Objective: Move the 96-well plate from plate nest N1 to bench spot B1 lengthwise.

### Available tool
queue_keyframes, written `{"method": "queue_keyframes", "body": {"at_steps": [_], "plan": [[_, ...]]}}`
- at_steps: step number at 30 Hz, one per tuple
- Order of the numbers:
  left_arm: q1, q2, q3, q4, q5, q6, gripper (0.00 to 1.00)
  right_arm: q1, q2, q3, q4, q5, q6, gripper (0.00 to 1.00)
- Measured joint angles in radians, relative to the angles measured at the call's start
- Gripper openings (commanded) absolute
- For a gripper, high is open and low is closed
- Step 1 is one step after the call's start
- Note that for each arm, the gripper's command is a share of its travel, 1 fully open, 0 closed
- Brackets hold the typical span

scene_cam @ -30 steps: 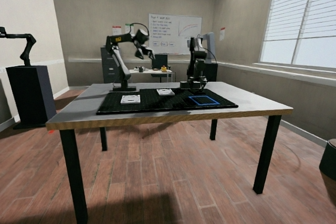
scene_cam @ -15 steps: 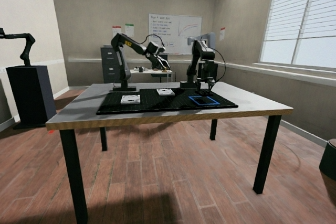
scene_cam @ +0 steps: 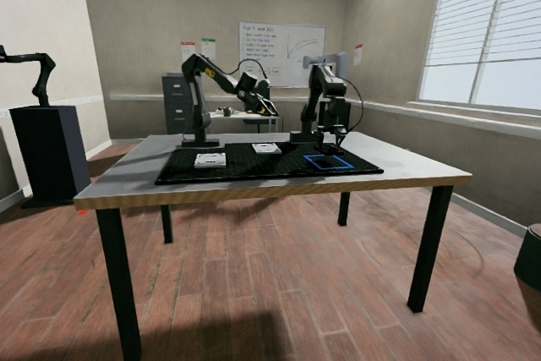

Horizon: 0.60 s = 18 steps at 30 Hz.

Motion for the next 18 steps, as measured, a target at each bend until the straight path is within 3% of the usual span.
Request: {"method": "queue_keyframes", "body": {"at_steps": [18], "plan": [[-0.002, 0.027, -0.089, 0.084, 0.0, 0.0, 0.78, 0.0, 0.0, 0.0, 0.008, -0.002, -0.001, 1.0]]}}
